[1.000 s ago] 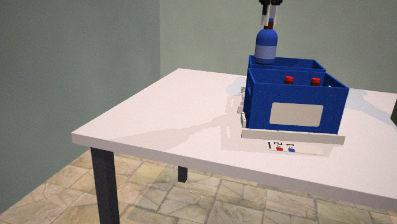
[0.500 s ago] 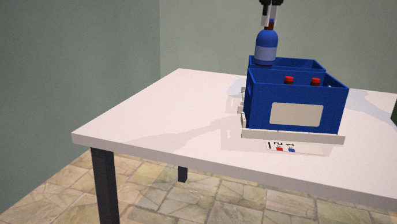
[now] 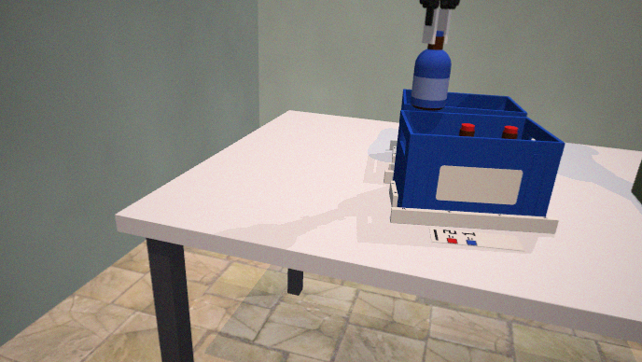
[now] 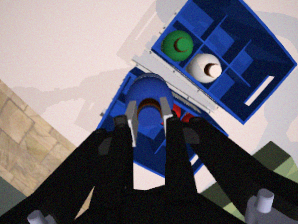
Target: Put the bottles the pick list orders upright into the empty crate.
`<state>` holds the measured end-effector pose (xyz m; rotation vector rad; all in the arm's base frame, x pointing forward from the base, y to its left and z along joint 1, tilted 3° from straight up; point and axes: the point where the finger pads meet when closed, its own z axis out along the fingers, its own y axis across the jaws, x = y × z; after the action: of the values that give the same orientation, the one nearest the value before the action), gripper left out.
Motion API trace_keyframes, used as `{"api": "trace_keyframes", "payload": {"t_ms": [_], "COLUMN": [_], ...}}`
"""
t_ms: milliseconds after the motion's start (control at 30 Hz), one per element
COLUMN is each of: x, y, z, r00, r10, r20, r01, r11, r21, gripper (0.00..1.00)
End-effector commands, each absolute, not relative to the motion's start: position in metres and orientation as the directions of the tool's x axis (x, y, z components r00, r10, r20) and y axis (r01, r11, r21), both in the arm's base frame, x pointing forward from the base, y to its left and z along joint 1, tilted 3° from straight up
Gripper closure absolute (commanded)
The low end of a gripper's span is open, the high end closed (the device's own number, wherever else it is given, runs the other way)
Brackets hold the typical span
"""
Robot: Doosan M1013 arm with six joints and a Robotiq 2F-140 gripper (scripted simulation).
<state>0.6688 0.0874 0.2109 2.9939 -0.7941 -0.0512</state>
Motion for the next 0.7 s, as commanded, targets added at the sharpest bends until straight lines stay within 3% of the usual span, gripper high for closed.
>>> {"api": "trace_keyframes", "payload": {"t_ms": [0, 667], "x": [0.667, 0.659], "y": [0.093, 0.130], "z": [0.211, 0.210], "r00": [0.868, 0.868], "r10": [-0.496, -0.496], "r20": [-0.021, -0.021], "r01": [-0.495, -0.495], "r11": [-0.868, -0.868], "r21": [0.051, 0.051], "gripper": [1.00, 1.00]}}
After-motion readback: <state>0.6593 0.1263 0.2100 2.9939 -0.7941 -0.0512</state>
